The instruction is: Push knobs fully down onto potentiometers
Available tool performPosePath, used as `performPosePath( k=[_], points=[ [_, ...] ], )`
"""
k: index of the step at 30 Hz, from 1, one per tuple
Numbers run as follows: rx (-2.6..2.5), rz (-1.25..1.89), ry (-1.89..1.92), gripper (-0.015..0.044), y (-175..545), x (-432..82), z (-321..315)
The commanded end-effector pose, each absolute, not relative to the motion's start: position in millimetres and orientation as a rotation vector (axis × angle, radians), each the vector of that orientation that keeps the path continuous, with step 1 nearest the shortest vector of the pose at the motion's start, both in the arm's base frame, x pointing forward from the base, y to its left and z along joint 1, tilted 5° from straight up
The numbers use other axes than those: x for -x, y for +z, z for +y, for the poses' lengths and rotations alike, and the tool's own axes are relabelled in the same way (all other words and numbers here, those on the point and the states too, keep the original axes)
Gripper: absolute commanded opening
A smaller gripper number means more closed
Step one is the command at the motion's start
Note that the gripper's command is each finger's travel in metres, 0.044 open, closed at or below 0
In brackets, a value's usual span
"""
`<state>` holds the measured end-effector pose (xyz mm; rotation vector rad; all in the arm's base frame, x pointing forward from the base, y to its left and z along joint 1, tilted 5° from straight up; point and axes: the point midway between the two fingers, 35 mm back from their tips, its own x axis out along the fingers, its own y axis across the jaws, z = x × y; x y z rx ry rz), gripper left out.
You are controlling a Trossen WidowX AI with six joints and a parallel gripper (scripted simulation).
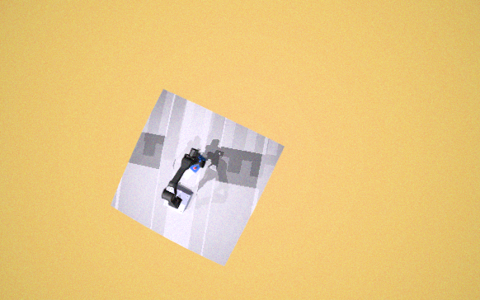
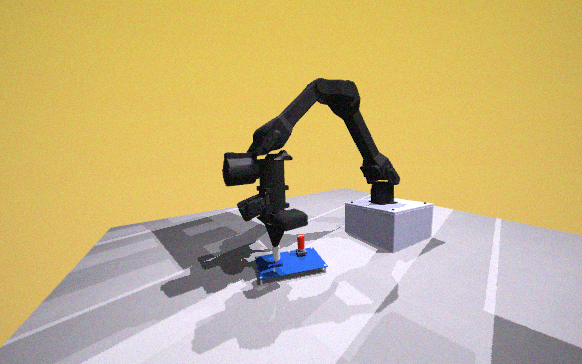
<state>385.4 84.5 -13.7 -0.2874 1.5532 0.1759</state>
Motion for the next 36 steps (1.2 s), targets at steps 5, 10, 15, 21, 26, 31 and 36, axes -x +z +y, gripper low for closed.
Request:
performPosePath(
  k=[5,10,15,21,26,31,36],
  points=[
    [0.287,1.556,0.18,0.0,-18,-386,84],
    [0.287,1.556,0.18,0.0,-11,-386,85],
    [0.287,1.556,0.18,0.0,-3,-386,85],
    [0.287,1.556,0.18,0.0,5,-385,86],
    [0.29,1.565,0.177,0.0079,0,-383,84],
    [0.29,1.565,0.177,0.021,0,-383,84],
    [0.289,1.567,0.178,0.0341,15,-347,79]
  ],
)
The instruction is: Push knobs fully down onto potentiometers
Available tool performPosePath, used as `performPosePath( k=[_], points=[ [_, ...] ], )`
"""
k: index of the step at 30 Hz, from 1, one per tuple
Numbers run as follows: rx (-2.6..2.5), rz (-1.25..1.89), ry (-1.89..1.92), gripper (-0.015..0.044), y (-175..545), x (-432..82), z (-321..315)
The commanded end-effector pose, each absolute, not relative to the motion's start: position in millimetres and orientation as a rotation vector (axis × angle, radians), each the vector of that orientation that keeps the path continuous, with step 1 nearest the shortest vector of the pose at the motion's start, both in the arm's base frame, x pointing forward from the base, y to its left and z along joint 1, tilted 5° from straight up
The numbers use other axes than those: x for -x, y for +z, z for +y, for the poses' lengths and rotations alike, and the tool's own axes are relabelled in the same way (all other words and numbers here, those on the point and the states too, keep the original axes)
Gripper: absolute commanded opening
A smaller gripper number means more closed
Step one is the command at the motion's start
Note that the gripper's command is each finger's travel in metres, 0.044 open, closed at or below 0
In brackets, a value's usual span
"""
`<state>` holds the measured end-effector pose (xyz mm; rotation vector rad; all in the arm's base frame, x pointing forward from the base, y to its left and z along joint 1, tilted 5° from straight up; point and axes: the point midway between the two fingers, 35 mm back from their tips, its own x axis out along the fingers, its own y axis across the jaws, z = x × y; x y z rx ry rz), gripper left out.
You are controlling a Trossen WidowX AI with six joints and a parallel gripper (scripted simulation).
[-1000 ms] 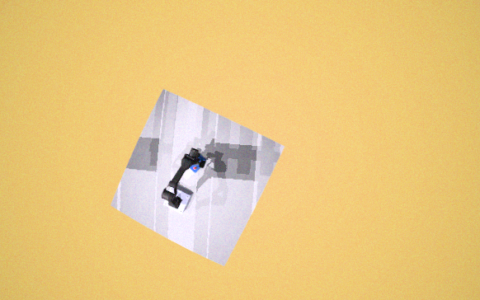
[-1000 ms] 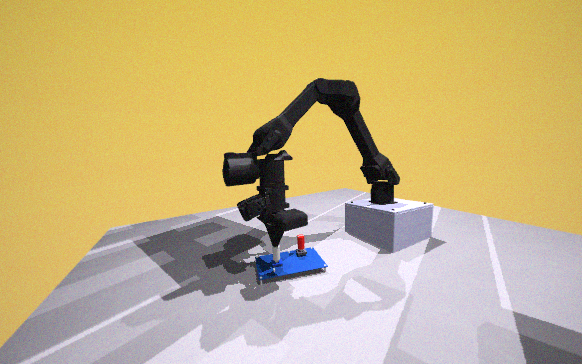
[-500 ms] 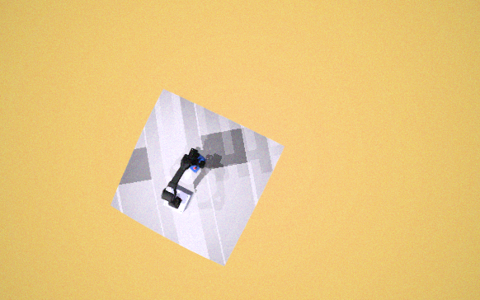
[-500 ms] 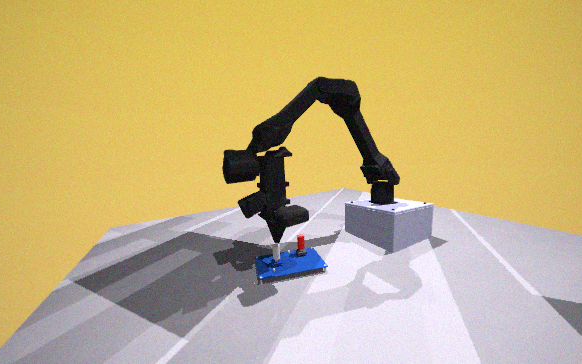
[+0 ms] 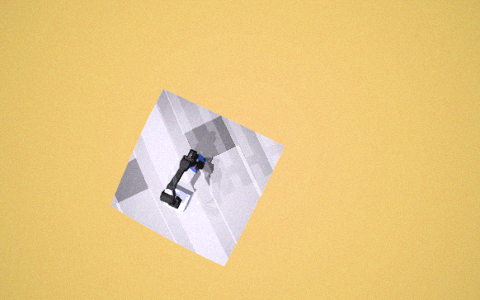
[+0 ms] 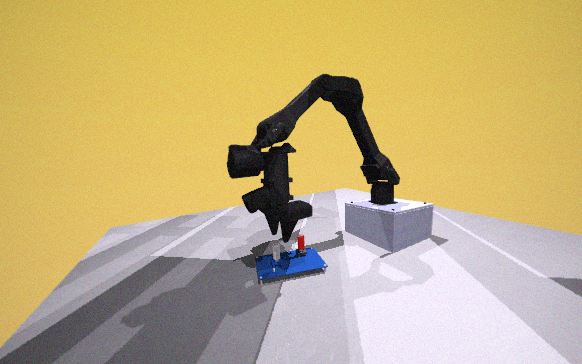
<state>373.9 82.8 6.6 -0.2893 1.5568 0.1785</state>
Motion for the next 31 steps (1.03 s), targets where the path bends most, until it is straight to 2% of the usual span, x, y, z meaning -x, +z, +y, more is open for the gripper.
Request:
performPosePath(
  k=[1,4,12,31],
  points=[
    [0.289,1.567,0.178,0.0368,18,-336,78],
    [0.289,1.569,0.179,0.044,26,-303,72],
    [0.289,1.573,0.181,0.044,26,-218,54],
    [0.289,1.573,0.181,0.044,26,-216,54]
  ],
)
